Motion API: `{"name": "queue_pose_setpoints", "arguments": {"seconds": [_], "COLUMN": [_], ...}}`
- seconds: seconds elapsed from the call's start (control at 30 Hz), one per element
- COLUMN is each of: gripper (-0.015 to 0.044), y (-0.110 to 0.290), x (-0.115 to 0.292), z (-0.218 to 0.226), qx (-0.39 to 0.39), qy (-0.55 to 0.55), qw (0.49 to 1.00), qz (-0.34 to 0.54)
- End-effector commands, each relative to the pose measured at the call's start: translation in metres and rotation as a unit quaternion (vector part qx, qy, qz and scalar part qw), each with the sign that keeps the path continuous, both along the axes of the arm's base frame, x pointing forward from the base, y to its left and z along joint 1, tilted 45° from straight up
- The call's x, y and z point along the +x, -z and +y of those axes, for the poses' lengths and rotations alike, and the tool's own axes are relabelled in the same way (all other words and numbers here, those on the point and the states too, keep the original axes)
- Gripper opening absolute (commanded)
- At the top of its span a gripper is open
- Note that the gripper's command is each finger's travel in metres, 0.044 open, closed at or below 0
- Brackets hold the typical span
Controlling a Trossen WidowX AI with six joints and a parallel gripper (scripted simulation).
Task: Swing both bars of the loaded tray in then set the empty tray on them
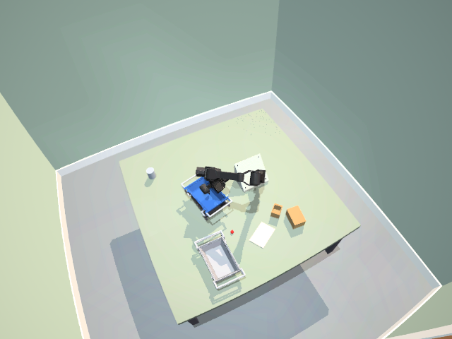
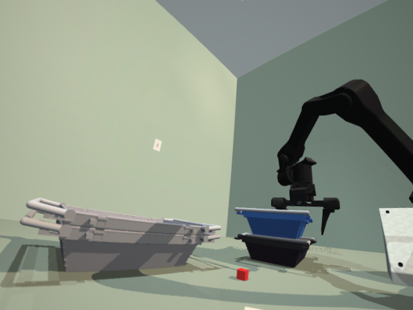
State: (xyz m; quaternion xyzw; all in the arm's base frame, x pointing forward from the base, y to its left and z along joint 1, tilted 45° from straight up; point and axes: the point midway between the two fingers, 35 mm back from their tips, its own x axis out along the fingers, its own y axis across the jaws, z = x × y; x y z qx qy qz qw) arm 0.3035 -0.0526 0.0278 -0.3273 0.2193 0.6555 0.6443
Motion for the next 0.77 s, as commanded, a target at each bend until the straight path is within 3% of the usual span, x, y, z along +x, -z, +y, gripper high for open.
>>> {"name": "queue_pose_setpoints", "arguments": {"seconds": [0.0, 0.73], "gripper": [0.0440, 0.0440], "y": [-0.001, -0.078], "x": [0.000, -0.006], "z": [-0.001, -0.077], "qx": [0.000, -0.014], "qy": [0.000, 0.020], "qw": [1.000, 1.000], "qz": [0.000, -0.006]}}
